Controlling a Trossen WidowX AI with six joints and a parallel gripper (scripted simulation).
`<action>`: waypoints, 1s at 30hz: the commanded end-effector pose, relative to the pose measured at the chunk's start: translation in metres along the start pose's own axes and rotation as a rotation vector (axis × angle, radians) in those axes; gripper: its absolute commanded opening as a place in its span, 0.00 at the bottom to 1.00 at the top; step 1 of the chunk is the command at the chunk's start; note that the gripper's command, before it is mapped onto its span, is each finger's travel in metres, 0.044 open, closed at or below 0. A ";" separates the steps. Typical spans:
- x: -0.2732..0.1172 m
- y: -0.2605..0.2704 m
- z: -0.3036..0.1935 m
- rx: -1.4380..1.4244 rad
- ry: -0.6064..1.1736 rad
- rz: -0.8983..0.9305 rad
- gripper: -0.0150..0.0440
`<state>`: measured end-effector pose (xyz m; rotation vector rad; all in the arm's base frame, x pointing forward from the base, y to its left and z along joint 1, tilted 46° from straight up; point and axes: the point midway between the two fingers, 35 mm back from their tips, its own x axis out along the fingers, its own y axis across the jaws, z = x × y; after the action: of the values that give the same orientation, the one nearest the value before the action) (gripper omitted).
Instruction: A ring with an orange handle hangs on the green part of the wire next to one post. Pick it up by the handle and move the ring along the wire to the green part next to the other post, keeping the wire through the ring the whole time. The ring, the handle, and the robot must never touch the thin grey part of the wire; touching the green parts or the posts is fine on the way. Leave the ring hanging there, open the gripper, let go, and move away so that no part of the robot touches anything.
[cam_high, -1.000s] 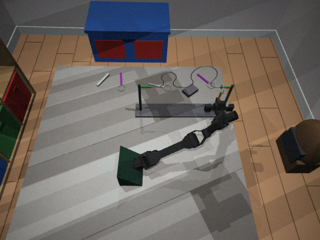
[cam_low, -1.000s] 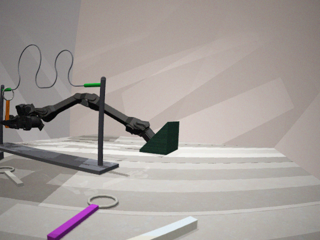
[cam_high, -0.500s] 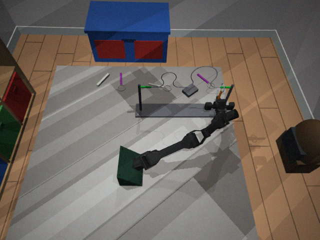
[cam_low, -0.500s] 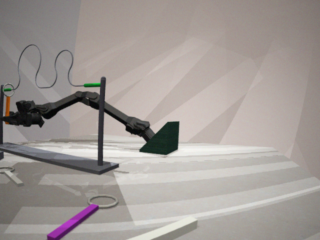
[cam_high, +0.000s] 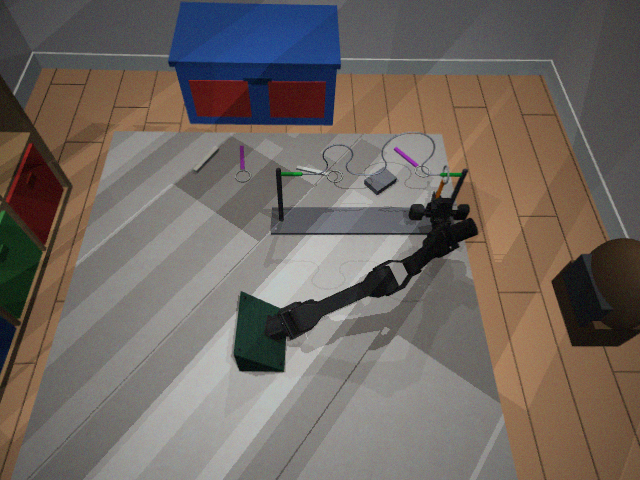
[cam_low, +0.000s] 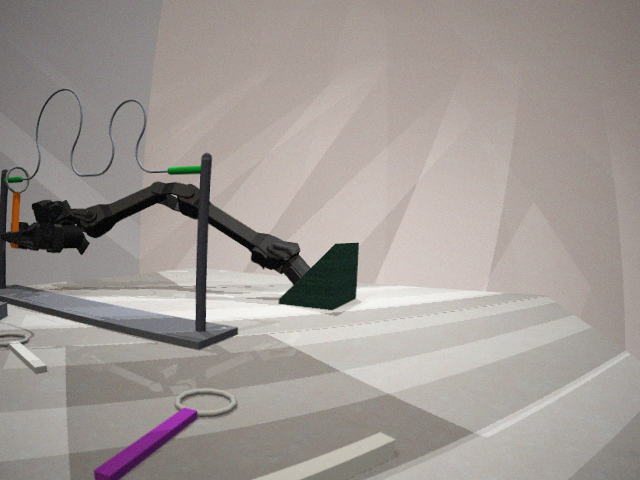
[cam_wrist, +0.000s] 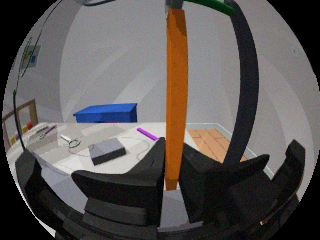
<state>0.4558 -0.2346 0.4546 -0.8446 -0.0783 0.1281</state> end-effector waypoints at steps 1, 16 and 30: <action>0.000 0.000 0.000 0.005 0.002 -0.001 0.00; -0.015 0.012 0.001 0.007 0.125 -0.001 0.00; -0.044 0.027 0.009 0.019 0.369 0.004 0.00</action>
<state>0.4172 -0.2209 0.4405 -0.8354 0.2169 -0.0035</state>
